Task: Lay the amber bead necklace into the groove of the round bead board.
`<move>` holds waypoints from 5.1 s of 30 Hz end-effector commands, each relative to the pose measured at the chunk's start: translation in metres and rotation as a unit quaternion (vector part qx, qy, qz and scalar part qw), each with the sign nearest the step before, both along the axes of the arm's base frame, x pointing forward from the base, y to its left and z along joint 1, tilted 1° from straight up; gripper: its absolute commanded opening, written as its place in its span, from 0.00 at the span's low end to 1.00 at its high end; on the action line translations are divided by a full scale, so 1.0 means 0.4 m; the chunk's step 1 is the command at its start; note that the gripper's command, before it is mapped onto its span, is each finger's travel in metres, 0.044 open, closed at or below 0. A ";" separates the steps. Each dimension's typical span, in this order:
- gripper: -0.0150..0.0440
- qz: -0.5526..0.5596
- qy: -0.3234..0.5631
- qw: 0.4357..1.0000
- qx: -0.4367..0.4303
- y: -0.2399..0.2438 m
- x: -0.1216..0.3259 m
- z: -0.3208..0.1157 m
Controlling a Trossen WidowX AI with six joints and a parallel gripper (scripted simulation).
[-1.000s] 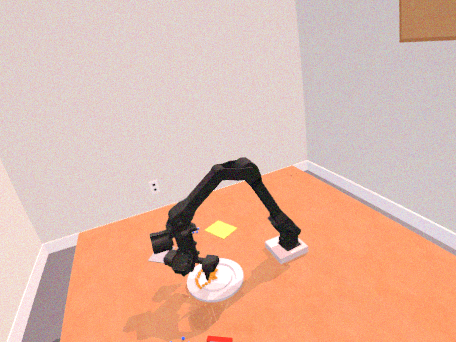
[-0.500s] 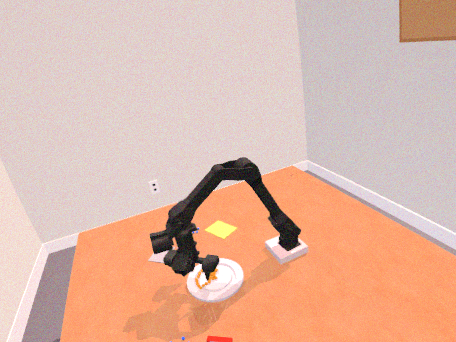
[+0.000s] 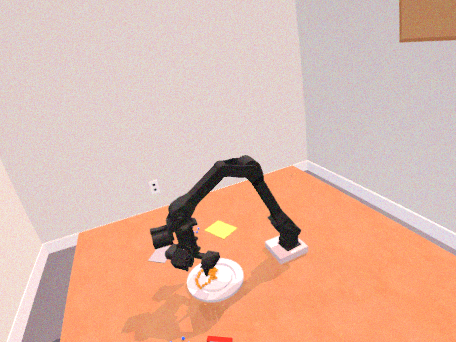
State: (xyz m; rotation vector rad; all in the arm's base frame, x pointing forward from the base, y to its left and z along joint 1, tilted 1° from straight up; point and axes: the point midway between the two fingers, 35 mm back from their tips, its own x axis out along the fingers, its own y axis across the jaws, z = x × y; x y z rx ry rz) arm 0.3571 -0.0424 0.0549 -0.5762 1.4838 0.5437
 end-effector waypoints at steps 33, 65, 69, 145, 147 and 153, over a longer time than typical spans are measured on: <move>0.46 -0.034 -0.008 0.999 0.001 -0.010 -0.001 -0.054; 0.25 -0.031 -0.006 1.000 0.000 -0.010 -0.003 -0.054; 0.25 -0.031 -0.006 1.000 0.000 -0.010 -0.003 -0.054; 0.47 -0.297 -0.011 0.955 0.010 0.115 -0.007 0.038; 0.46 -0.297 -0.011 0.955 0.010 0.115 -0.007 0.038; 0.46 -0.297 -0.011 0.955 0.010 0.115 -0.007 0.038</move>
